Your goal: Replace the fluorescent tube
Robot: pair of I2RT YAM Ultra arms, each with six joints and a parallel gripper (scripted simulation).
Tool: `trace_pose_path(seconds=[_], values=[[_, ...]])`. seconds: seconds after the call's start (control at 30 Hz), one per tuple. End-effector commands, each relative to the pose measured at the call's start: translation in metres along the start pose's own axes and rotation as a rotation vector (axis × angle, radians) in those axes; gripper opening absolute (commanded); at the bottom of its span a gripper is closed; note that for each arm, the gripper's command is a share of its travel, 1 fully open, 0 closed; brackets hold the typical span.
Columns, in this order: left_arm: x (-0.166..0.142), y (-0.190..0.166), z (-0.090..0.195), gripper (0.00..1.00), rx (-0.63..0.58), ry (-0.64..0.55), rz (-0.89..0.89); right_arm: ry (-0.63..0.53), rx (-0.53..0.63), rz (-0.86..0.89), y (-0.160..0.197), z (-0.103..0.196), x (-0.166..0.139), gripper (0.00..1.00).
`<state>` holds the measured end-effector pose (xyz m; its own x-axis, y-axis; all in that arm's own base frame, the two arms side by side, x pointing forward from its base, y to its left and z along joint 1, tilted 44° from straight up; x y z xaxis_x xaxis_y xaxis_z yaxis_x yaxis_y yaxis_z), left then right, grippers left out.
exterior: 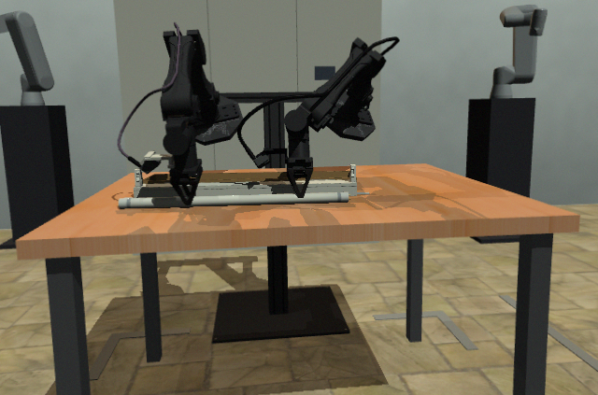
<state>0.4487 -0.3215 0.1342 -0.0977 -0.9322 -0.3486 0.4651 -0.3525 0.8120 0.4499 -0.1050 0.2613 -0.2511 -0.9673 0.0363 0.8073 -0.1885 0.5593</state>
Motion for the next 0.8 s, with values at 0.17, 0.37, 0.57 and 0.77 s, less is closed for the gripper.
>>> trace_pose_path(seconds=[0.17, 0.37, 0.57, 0.77], values=[[0.012, 0.01, 0.014, 0.11, 0.023, -0.037, -0.003, -0.004, 0.023, 0.003, 0.004, 0.033, -0.005, 0.49], [0.012, 0.01, 0.014, 0.11, 0.023, -0.037, -0.003, -0.005, 0.02, 0.003, 0.003, 0.054, -0.004, 0.49], [0.012, 0.01, 0.014, 0.11, 0.023, -0.037, -0.003, -0.008, 0.027, -0.002, 0.005, 0.064, -0.002, 0.49], [0.012, 0.01, 0.014, 0.11, 0.023, -0.037, -0.003, -0.022, 0.003, -0.021, -0.006, 0.061, 0.009, 0.49]])
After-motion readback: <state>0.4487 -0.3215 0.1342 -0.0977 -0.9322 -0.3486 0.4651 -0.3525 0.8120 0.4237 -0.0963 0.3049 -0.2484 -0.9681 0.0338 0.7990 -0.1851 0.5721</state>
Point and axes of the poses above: on each arm, the point where the finger pads meet when closed, its own z axis back along the fingers, its own y axis across the jaws, x = y × z, the point moved 6 cm from there along z, back along the fingers
